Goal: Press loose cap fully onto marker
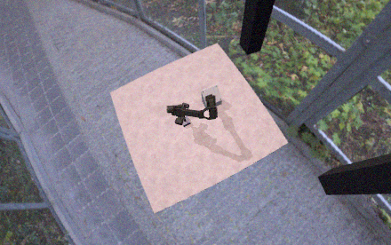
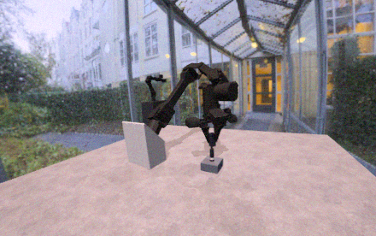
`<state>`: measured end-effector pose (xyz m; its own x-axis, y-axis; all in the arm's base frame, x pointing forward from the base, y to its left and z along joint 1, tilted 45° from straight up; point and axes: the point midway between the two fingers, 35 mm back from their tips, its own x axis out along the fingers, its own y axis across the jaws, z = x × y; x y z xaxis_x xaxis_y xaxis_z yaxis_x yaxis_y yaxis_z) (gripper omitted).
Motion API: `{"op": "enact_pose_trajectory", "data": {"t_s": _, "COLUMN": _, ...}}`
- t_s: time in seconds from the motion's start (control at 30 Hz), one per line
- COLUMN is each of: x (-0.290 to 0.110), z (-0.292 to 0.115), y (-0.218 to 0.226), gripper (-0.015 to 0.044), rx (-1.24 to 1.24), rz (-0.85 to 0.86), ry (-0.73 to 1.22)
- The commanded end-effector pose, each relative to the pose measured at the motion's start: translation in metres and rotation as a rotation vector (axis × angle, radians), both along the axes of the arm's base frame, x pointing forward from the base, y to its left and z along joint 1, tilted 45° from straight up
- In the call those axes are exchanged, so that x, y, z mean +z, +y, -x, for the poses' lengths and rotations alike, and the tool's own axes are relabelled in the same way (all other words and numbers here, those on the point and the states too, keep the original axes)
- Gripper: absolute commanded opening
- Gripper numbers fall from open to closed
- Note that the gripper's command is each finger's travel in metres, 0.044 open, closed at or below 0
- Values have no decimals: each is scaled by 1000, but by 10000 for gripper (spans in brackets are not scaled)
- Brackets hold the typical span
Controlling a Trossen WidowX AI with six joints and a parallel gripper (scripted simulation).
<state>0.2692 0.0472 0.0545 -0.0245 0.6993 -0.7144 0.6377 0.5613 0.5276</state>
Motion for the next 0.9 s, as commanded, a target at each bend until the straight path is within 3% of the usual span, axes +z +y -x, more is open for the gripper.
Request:
{"op": "enact_pose_trajectory", "data": {"t_s": 0.0, "x": -5, "z": 2, "y": 5, "gripper": 0, "rx": -3, "rz": -6, "ry": 12}}
{"op": "enact_pose_trajectory", "data": {"t_s": 0.87, "x": -35, "z": 5, "y": 32, "gripper": 0, "rx": -3, "rz": -9, "ry": 12}}
